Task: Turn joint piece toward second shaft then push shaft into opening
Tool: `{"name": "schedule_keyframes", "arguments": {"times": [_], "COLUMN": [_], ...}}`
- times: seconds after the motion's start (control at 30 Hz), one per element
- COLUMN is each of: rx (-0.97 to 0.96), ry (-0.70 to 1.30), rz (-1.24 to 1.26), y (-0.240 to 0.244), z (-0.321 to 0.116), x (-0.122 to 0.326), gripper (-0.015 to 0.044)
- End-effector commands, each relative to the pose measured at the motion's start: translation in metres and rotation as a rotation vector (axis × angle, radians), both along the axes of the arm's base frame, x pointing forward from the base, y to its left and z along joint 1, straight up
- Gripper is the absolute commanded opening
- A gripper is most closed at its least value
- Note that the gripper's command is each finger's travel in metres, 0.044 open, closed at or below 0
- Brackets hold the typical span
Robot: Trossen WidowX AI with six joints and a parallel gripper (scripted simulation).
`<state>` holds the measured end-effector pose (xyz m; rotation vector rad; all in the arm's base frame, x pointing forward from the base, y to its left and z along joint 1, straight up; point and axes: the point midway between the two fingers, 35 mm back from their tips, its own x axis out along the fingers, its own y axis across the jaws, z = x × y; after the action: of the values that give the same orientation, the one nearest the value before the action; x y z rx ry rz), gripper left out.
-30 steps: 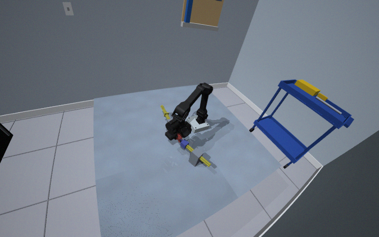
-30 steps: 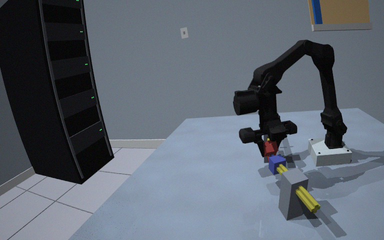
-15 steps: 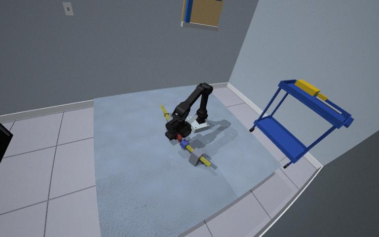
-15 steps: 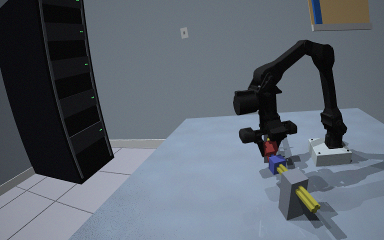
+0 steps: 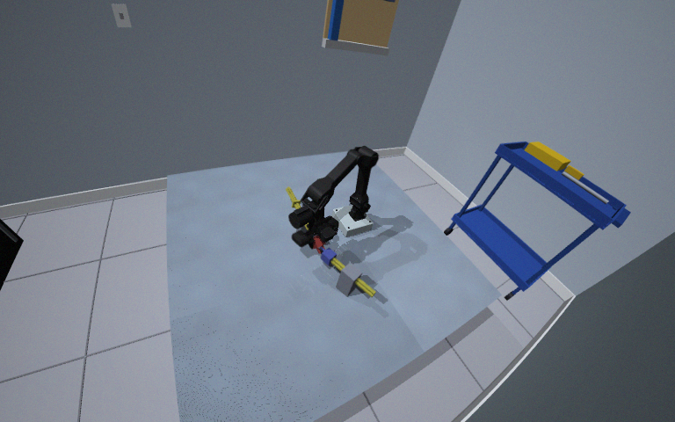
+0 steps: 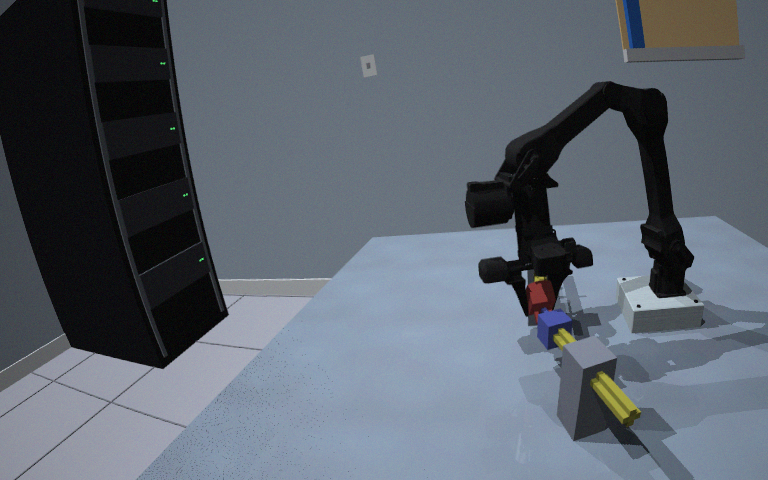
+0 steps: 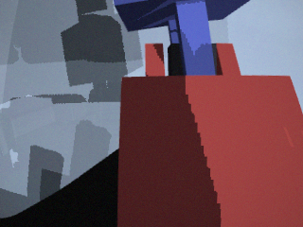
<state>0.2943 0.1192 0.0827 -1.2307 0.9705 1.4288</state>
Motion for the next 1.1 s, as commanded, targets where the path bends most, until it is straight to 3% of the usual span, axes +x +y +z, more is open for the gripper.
{"name": "schedule_keyframes", "arguments": {"times": [0.0,1.07], "rx": [0.065,0.092], "ry": [0.013,0.019], "rz": [-0.023,-0.032], "y": [-0.0017,-0.0018], "z": [-0.0029,-0.0036], "x": [-0.0007,-0.0010], "gripper": [0.0000,0.0000]}}
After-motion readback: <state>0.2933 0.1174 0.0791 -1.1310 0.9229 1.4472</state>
